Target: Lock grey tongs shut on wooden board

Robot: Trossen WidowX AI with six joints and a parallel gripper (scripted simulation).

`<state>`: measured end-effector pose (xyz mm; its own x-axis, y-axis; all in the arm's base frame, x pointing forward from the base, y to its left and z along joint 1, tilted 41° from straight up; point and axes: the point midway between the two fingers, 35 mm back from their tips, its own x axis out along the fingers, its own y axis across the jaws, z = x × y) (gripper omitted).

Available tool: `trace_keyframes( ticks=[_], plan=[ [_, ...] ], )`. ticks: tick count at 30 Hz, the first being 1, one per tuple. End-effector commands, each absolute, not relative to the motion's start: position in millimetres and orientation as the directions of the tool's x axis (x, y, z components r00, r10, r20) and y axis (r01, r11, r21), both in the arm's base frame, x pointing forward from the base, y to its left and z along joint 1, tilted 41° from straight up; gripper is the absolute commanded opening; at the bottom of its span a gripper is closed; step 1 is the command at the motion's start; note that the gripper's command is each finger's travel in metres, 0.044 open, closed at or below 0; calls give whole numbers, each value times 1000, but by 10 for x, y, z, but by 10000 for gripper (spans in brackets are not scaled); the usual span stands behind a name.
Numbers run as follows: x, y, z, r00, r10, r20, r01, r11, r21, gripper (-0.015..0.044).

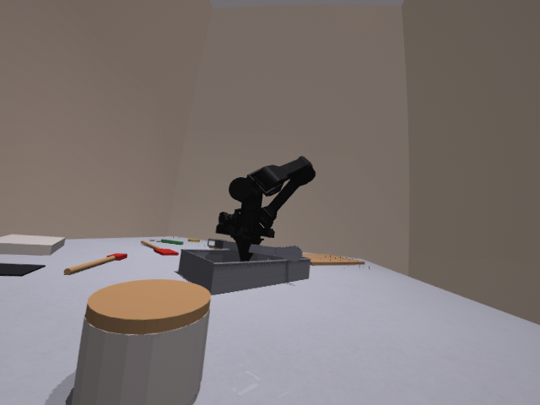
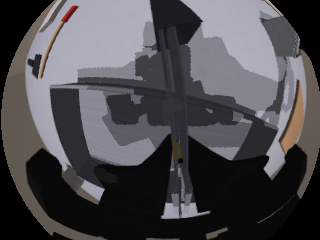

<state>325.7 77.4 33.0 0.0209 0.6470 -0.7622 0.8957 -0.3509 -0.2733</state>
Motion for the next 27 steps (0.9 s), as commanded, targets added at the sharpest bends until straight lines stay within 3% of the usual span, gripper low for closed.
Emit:
trace_keyframes(
  ticks=[1,11,27],
  plan=[
    [3265,757,351,22,647,-763,896,-350,-272,-143],
    [3242,-59,1286,18,646,-763,894,-353,-277,-150],
    [3225,23,1338,11,645,-764,901,-338,-272,-150]
  ],
)
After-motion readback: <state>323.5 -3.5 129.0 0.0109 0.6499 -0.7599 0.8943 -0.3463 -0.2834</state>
